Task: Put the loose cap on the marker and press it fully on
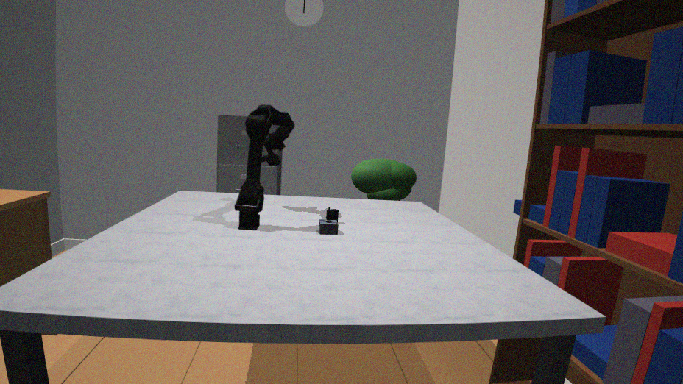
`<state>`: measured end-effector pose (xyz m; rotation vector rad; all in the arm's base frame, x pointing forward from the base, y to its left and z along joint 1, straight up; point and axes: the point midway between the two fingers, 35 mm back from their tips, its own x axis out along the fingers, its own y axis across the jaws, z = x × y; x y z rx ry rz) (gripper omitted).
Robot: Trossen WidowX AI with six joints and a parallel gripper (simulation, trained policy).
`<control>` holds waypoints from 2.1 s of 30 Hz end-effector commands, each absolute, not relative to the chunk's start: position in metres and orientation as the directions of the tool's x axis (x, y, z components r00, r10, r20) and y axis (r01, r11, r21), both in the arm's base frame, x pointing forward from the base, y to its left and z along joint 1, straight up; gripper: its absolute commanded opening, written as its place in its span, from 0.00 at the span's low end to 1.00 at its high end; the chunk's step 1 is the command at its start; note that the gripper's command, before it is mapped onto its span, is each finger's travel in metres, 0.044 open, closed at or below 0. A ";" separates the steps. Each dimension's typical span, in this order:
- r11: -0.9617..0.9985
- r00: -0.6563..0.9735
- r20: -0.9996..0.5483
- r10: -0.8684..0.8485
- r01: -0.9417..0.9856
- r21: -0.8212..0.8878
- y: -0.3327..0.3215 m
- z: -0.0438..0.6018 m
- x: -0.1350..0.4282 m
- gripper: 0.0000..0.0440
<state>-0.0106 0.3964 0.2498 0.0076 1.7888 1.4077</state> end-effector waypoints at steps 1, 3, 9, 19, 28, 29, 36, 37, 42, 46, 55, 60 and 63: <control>0.396 -0.626 -0.617 0.476 -0.474 0.787 0.396 0.244 0.003 0.74; 0.407 -0.617 -0.626 0.478 -0.476 0.780 0.395 0.242 0.010 0.74; 0.439 -0.587 -0.651 0.482 -0.482 0.758 0.391 0.236 0.030 0.74; 0.491 -0.536 -0.691 0.485 -0.487 0.722 0.382 0.228 0.064 0.74; 0.537 -0.490 -0.724 0.485 -0.486 0.689 0.372 0.220 0.095 0.74; 0.542 -0.485 -0.728 0.485 -0.486 0.685 0.371 0.219 0.098 0.74; 0.579 -0.447 -0.753 0.483 -0.482 0.658 0.361 0.214 0.123 0.74; 0.584 -0.442 -0.756 0.482 -0.481 0.654 0.359 0.213 0.127 0.74; 0.612 -0.414 -0.775 0.478 -0.476 0.631 0.349 0.209 0.146 0.74; 0.635 -0.390 -0.791 0.472 -0.471 0.612 0.340 0.205 0.161 0.74; 0.685 -0.339 -0.824 0.453 -0.459 0.566 0.316 0.198 0.194 0.73; 0.712 -0.311 -0.843 0.440 -0.451 0.538 0.301 0.195 0.211 0.73; 0.728 -0.295 -0.853 0.430 -0.445 0.521 0.292 0.193 0.221 0.73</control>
